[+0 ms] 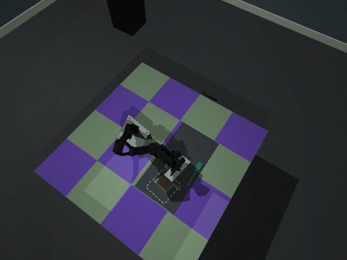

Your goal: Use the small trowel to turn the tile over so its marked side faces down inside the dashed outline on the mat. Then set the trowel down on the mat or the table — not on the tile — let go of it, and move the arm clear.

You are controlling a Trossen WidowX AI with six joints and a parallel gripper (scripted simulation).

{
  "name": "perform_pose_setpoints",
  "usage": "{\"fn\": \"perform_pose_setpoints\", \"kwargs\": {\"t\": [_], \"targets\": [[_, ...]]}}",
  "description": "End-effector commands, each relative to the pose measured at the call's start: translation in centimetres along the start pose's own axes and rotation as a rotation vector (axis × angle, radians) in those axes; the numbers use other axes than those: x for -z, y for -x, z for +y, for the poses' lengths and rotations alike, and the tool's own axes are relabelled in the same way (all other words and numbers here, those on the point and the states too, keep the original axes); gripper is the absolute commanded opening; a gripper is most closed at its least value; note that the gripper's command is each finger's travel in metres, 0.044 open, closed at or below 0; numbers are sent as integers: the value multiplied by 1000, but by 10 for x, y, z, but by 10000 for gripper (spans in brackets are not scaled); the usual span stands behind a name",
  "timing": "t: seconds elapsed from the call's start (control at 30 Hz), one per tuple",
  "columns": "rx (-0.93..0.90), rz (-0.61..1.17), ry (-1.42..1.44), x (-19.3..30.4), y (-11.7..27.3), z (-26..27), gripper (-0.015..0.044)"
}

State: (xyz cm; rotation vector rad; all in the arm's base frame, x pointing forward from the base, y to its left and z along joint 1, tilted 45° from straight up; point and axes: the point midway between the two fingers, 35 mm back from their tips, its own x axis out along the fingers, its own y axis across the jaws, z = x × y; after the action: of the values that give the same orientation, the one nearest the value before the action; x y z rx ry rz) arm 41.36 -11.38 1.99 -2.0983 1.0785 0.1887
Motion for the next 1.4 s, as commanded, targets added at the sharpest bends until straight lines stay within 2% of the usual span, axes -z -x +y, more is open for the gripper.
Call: {"fn": "perform_pose_setpoints", "kwargs": {"t": [0.0, 0.37, 1.37], "targets": [[16, -13, 0, -12, 5, -9, 0], [18, -14, -3, -60, 22, -27, 0], [18, -14, -3, -61, 23, -27, 0]]}}
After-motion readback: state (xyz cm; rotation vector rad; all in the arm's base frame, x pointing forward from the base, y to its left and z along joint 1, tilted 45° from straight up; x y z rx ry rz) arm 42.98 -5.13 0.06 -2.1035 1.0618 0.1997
